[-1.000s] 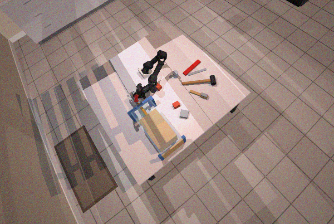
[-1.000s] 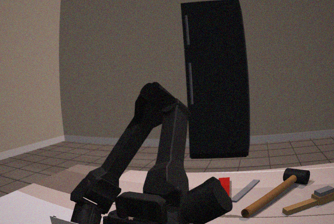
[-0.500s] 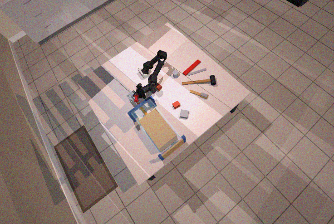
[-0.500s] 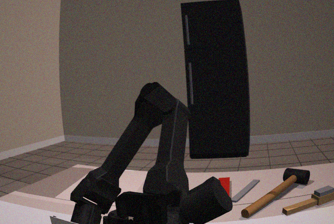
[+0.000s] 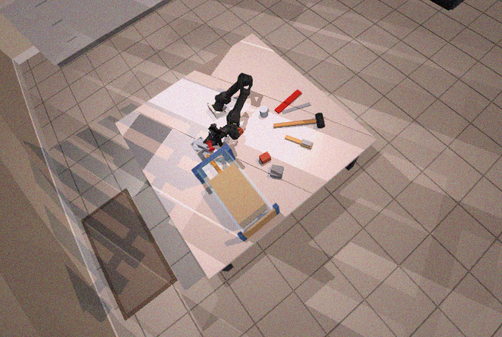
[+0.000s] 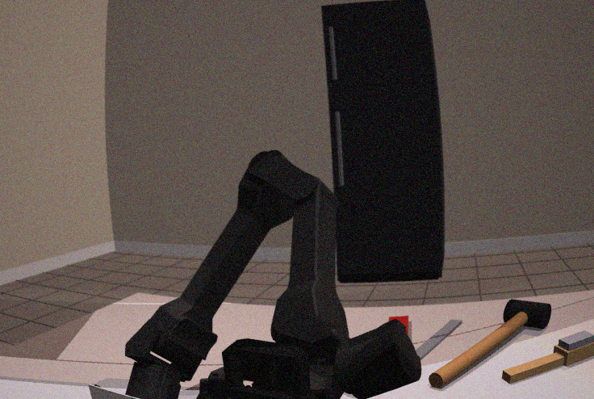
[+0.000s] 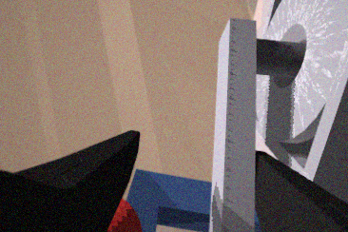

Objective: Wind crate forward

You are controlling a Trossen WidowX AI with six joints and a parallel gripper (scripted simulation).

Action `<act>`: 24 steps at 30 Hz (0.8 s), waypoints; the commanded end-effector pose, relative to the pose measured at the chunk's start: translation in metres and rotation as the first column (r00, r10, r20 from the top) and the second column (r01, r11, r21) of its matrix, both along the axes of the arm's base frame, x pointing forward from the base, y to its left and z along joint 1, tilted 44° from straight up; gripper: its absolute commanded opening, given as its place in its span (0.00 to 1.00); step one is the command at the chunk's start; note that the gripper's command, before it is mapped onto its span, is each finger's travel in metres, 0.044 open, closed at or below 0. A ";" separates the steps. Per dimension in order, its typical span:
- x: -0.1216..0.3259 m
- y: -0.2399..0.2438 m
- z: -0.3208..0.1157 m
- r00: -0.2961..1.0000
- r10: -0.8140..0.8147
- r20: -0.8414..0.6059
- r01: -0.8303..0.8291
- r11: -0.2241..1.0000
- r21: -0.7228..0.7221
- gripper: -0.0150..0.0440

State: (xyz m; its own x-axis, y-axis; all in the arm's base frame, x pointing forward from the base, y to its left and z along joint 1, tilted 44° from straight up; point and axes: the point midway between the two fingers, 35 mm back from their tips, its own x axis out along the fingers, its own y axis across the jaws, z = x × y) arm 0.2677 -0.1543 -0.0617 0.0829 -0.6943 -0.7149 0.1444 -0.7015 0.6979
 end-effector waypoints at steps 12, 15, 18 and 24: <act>-0.007 0.056 0.062 1.000 0.000 0.029 0.001 1.000 -0.019 0.66; -0.007 0.056 0.062 1.000 0.000 0.029 0.001 1.000 -0.019 0.66; -0.005 0.051 0.067 1.000 0.000 0.028 0.001 1.000 -0.016 0.66; 0.004 0.001 0.117 1.000 0.004 0.021 -0.003 1.000 -0.012 0.66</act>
State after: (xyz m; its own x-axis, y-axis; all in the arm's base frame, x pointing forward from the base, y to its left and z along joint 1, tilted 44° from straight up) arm 0.2655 -0.1259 0.0246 0.0898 -0.6990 -0.7094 0.1476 -0.6951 0.7036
